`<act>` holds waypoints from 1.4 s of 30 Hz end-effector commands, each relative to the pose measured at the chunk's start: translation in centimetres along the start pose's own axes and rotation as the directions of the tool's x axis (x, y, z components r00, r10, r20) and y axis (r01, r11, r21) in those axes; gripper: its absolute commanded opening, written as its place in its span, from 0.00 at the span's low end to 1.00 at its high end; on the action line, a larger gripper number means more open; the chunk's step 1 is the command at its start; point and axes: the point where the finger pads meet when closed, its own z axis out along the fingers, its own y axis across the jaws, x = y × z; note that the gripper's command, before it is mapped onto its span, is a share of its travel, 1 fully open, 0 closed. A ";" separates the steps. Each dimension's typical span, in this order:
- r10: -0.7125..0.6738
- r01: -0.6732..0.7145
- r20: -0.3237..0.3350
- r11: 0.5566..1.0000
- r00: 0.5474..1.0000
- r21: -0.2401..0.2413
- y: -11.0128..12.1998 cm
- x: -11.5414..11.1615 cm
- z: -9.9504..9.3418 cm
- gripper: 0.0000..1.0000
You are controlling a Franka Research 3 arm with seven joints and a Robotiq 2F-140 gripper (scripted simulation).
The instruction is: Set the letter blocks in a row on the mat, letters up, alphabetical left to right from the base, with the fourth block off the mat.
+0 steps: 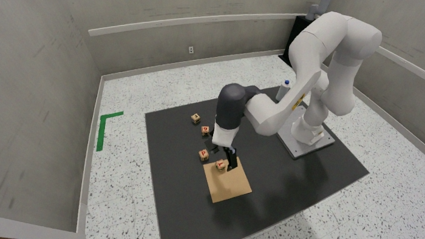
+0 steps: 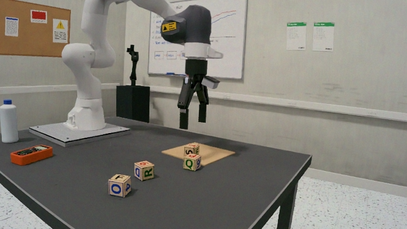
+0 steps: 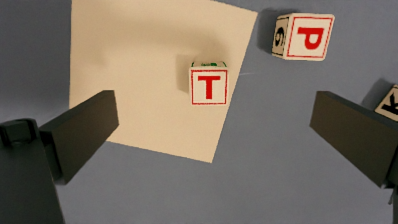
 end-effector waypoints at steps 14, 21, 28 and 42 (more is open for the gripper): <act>-0.093 0.093 0.003 0.996 0.996 0.011 14.1 1.7 -0.4 1.00; -0.108 0.108 0.002 0.994 0.994 0.011 16.5 1.7 -0.4 1.00; -0.143 0.142 0.001 0.990 0.990 0.010 22.4 1.0 -0.5 1.00; -0.219 0.219 0.002 0.976 0.976 0.005 32.7 -1.6 -0.6 1.00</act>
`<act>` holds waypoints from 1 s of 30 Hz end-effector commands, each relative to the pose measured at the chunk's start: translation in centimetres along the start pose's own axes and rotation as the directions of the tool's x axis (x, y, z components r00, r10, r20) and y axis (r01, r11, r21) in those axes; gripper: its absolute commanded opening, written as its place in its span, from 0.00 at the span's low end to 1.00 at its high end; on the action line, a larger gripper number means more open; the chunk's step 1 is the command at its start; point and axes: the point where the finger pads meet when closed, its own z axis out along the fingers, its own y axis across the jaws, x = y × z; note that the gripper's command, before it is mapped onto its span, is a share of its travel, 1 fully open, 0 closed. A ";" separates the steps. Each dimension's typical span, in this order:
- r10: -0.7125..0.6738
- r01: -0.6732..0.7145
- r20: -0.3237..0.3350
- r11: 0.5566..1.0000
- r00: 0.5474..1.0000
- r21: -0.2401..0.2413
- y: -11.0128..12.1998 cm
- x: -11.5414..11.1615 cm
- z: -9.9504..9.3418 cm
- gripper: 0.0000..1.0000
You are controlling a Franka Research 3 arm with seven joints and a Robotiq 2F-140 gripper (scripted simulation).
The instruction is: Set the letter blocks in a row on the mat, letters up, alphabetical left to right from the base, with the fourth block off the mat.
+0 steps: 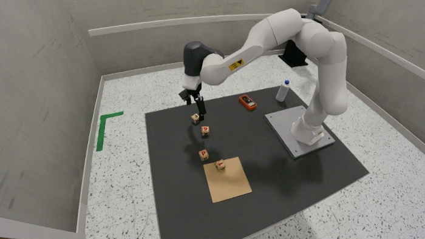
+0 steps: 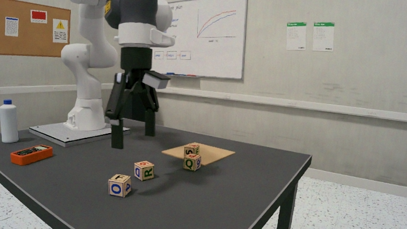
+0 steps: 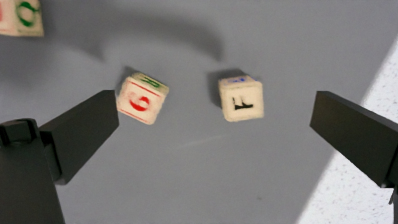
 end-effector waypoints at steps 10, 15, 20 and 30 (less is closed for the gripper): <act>-0.154 0.154 0.014 0.988 0.988 0.019 3.6 -2.1 0.3 0.53; -0.154 0.154 0.014 0.988 0.988 0.019 3.6 -2.1 0.3 0.53; -0.154 0.154 0.014 0.988 0.988 0.019 3.6 -2.1 0.3 0.53; -0.154 0.154 0.014 0.988 0.988 0.019 3.6 -2.1 0.3 0.53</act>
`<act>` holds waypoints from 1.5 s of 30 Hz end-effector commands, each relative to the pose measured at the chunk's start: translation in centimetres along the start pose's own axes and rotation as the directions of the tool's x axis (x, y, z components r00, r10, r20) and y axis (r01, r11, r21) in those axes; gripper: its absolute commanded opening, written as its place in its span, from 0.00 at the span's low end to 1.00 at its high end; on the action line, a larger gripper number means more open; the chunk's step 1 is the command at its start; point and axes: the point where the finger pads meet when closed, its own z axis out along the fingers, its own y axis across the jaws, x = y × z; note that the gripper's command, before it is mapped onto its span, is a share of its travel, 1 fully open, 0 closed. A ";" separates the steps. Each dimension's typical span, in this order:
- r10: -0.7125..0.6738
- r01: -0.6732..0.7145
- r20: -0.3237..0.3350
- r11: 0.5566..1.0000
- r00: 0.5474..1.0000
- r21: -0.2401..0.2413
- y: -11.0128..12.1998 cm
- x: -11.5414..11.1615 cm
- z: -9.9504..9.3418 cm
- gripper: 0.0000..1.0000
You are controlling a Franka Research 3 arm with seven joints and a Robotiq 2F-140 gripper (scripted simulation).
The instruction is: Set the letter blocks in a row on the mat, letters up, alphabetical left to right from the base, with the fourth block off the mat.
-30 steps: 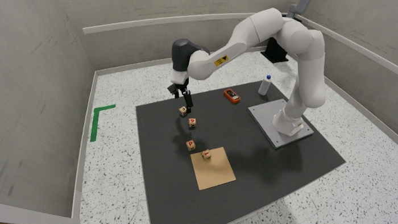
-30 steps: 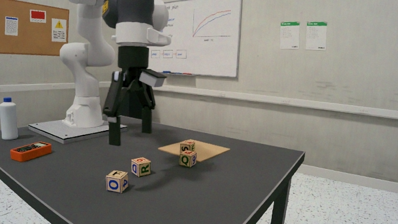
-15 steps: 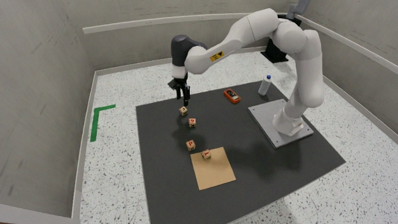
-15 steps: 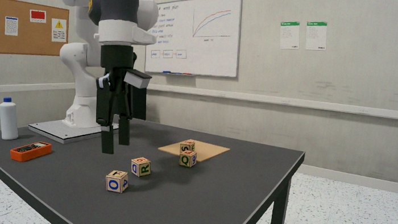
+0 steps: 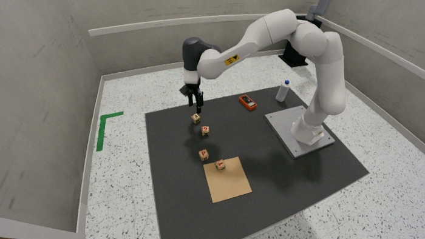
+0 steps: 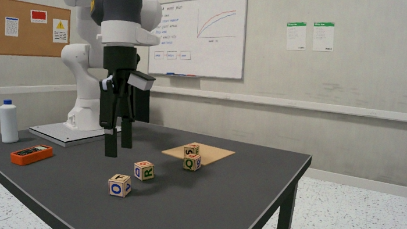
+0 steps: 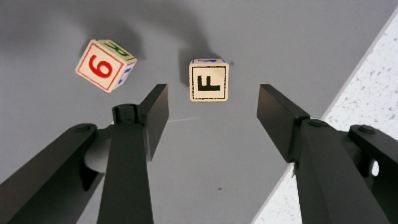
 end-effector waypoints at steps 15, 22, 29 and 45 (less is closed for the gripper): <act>-0.014 0.014 0.005 1.000 1.000 0.004 -0.1 -0.1 0.2 0.53; -0.014 0.014 0.005 1.000 1.000 0.004 -0.1 -0.1 0.4 0.53; -0.014 0.014 0.005 1.000 1.000 0.004 -0.1 -0.1 1.1 0.53; -0.014 0.014 0.005 1.000 1.000 0.004 -0.1 -0.1 3.2 0.53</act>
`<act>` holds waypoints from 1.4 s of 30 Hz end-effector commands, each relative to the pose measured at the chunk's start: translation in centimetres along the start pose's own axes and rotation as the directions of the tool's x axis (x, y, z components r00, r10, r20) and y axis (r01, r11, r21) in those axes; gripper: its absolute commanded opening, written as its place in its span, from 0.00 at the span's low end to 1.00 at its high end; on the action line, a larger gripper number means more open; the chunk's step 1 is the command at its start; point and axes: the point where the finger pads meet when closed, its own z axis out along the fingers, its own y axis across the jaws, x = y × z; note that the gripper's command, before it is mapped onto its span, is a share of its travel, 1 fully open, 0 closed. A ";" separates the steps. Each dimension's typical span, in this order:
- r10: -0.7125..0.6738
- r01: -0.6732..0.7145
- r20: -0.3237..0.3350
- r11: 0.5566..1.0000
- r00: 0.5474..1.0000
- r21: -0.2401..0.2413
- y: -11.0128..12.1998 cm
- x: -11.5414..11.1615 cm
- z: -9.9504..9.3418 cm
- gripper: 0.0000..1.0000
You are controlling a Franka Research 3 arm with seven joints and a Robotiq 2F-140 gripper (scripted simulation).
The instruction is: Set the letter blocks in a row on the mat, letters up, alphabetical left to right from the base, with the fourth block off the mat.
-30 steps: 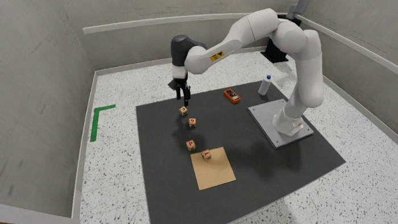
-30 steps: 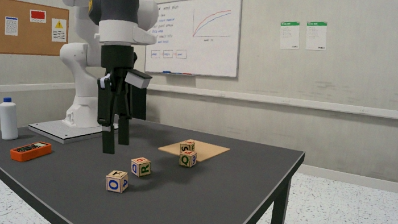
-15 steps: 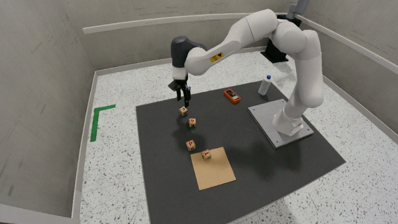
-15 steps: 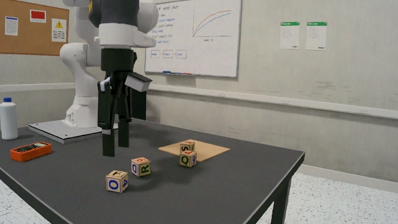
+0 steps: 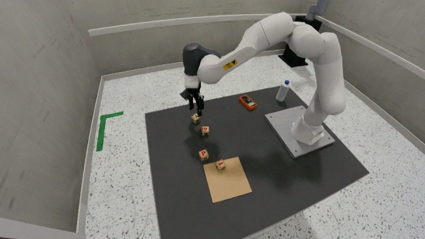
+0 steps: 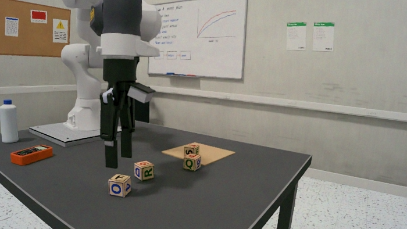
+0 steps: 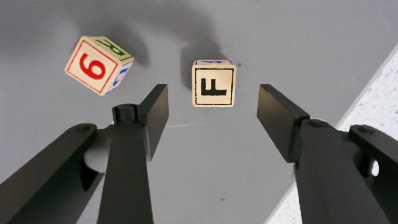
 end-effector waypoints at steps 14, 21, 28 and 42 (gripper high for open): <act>0.000 0.000 -0.002 1.000 1.000 -0.007 0.2 0.1 2.1 0.53; 0.000 0.000 -0.002 1.000 1.000 -0.007 0.2 0.1 2.5 0.53; 0.000 0.000 -0.002 1.000 1.000 -0.007 0.2 0.1 2.7 0.53; 0.000 0.000 -0.002 1.000 1.000 -0.007 0.2 0.1 2.7 0.53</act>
